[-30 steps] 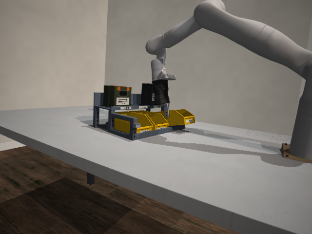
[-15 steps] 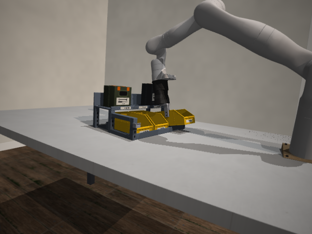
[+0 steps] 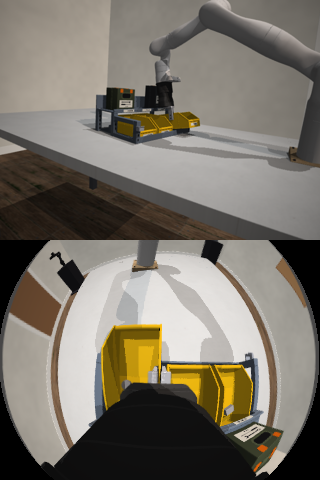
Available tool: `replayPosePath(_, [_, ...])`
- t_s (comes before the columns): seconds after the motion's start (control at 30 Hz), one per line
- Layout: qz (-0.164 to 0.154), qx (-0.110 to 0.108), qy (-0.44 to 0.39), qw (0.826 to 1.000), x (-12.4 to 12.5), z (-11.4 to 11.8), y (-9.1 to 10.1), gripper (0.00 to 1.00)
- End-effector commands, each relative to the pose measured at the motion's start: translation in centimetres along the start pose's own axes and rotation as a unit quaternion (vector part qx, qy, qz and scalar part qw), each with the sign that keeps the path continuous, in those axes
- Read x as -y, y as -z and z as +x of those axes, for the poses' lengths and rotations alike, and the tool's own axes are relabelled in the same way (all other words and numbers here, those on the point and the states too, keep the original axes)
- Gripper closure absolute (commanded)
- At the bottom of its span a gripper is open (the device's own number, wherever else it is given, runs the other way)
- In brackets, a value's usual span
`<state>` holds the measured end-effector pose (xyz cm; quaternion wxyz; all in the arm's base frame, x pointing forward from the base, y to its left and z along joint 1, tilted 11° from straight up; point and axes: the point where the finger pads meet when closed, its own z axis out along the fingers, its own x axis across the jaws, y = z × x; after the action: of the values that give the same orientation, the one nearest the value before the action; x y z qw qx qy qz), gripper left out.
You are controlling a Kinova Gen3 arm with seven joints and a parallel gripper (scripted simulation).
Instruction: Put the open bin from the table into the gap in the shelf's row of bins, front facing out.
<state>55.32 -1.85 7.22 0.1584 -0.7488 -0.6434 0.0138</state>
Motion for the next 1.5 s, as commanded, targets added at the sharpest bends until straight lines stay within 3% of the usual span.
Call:
replayPosePath(0.0, [-0.002,0.000,0.000,1.000,0.0,0.0,0.2,1.00])
replayPosePath(1.47, [-0.015,0.000,0.000,1.000,-1.2,0.0,0.3,1.00])
